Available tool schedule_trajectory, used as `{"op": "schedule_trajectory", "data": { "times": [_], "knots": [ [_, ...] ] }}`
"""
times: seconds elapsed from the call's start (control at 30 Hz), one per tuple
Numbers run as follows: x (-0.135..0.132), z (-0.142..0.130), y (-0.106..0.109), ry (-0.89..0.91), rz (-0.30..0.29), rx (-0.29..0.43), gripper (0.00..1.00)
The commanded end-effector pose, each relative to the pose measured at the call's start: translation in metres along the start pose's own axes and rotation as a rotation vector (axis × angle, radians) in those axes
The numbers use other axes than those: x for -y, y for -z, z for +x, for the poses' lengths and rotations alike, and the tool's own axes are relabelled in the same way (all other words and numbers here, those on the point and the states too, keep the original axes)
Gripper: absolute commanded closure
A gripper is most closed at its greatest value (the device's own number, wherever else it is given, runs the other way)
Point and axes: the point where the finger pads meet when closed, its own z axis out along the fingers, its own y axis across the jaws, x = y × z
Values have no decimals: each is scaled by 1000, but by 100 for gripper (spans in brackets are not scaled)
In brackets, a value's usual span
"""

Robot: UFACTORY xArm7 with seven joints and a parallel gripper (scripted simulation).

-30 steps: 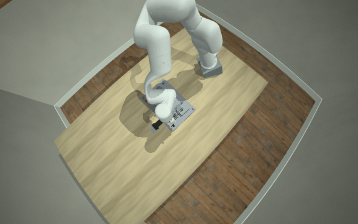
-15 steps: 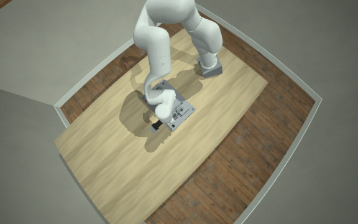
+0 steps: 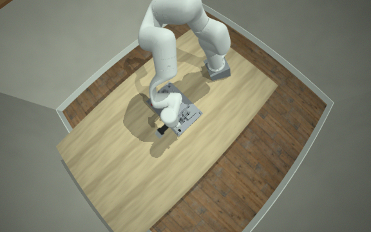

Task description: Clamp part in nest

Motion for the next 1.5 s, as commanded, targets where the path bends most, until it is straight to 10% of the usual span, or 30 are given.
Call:
{"op": "schedule_trajectory", "data": {
  "times": [0.0,1.4,1.43,1.47],
  "knots": [
    [1,1,1,1,1,-2,100],
    [1,2,-3,1,1,-2,100],
    [1,2,-3,1,1,-2,53],
    [1,2,-3,1,1,-2,53]
  ]
}}
